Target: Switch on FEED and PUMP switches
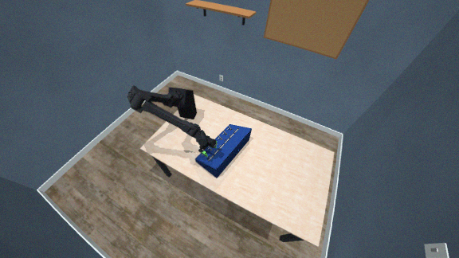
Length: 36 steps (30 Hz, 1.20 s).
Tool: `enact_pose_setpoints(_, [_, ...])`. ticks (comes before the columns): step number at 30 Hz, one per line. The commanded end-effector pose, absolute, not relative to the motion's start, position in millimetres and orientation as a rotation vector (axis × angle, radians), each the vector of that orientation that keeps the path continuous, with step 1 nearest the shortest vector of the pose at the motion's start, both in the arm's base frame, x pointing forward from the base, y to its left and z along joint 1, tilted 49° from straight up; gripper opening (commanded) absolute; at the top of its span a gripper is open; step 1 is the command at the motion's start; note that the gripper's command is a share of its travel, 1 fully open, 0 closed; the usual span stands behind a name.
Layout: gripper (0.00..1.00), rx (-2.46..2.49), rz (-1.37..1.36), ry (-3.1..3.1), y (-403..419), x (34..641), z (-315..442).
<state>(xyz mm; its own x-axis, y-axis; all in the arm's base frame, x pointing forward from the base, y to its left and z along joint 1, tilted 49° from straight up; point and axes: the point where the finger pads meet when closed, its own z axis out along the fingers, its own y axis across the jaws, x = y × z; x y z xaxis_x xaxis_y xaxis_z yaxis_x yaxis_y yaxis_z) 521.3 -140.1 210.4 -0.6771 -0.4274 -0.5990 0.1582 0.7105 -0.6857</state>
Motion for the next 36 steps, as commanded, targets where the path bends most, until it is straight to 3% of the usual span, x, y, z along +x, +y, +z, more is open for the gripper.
enact_pose_setpoints(1, [1.00,-0.216,-0.945,2.104,-138,528,226])
enact_pose_setpoints(14, [1.00,-0.216,-0.945,2.104,-138,528,226])
enact_pose_setpoints(15, [0.00,-0.216,-0.945,2.104,-138,528,226])
enact_pose_setpoints(36, [0.00,-0.213,-0.925,2.107,-98,480,243])
